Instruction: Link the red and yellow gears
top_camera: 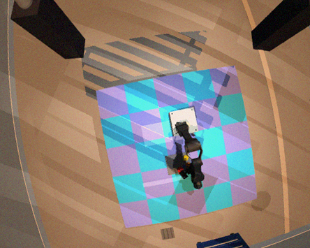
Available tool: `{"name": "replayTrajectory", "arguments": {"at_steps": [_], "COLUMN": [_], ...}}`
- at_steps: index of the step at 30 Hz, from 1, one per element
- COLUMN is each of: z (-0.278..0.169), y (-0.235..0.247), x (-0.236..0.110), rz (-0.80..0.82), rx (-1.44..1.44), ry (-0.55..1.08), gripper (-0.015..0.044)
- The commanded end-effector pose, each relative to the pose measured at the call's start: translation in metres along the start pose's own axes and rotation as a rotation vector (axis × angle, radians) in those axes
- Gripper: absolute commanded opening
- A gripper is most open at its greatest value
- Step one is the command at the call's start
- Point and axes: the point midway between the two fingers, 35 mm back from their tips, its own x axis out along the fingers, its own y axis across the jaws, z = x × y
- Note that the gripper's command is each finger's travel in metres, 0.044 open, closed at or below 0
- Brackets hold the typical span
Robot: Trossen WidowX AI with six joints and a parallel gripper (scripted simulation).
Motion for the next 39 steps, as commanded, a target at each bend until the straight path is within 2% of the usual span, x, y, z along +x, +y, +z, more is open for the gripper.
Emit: {"name": "replayTrajectory", "arguments": {"at_steps": [1, 32, 39], "z": [0.0, -0.0001, 0.0001], "y": [-0.0008, -0.0004, -0.0004], "x": [-0.0009, -0.0019, -0.0012], "rz": [-0.003, -0.002, -0.002], "rx": [0.075, 0.966, 1.0], "ry": [-0.003, -0.004, -0.004], "gripper": [0.0, 0.0, 0.0]}}
